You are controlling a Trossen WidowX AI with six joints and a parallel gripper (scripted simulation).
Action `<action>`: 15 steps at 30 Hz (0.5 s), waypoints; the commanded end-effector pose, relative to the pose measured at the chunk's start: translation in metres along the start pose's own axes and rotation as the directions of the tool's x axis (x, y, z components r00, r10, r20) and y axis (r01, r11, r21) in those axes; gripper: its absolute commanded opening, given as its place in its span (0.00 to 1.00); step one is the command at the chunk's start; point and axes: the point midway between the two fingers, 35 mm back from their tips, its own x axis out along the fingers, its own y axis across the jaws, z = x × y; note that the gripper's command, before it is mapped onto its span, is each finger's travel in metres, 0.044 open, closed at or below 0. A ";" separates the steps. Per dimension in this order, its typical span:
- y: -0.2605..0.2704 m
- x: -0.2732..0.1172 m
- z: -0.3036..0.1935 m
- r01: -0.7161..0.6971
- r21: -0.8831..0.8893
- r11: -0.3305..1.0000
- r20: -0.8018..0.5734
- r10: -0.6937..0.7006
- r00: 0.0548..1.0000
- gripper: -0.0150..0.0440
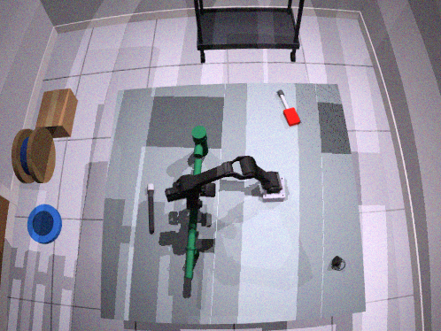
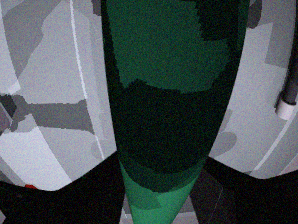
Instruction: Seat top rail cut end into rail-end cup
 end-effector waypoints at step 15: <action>-0.004 -0.010 -0.006 0.001 0.000 1.000 -0.001 -0.001 1.000 0.25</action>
